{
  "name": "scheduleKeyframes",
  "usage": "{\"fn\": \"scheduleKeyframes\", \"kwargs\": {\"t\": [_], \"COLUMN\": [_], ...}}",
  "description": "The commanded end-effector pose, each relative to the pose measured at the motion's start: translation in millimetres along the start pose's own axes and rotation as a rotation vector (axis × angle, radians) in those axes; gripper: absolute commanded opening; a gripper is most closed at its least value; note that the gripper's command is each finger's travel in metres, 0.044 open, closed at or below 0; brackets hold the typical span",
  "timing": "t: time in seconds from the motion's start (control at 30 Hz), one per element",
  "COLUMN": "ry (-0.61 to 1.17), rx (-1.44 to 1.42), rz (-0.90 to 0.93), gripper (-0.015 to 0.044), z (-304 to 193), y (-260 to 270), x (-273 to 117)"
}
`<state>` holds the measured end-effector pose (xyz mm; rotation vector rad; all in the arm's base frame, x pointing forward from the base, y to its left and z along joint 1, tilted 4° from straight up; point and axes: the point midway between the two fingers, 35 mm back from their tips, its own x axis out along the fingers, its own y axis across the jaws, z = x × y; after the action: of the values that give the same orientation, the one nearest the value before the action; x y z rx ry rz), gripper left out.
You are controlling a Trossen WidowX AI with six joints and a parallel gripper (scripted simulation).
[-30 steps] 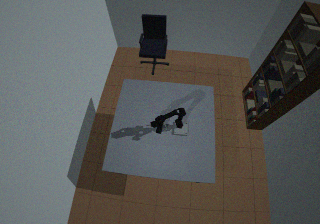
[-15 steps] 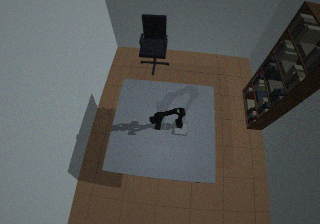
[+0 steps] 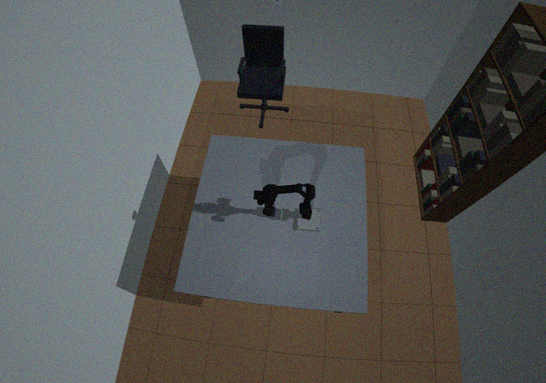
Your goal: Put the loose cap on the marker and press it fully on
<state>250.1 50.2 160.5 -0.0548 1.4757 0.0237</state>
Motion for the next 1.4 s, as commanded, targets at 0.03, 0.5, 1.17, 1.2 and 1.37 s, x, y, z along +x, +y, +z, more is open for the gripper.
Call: {"fn": "scheduleKeyframes", "kwargs": {"t": [0.03, 0.5, 1.17, 1.2, 1.37], "ry": [0.001, 0.001, 0.001, 0.001, 0.001], "rx": [-0.005, -0.005, -0.005, -0.005, -0.005], "rz": [0.005, 0.005, 0.005, 0.005, 0.005], "gripper": [0.0000, 0.0000, 0.0000, 0.0000, 0.0000], "z": [1.6, 2.0, 2.4, 2.3, 1.7], "y": [-4.8, -4.6, -4.5, -4.5, -4.5], "x": [-3.1, 10.0, 43.2, 44.8, 52.9]}}
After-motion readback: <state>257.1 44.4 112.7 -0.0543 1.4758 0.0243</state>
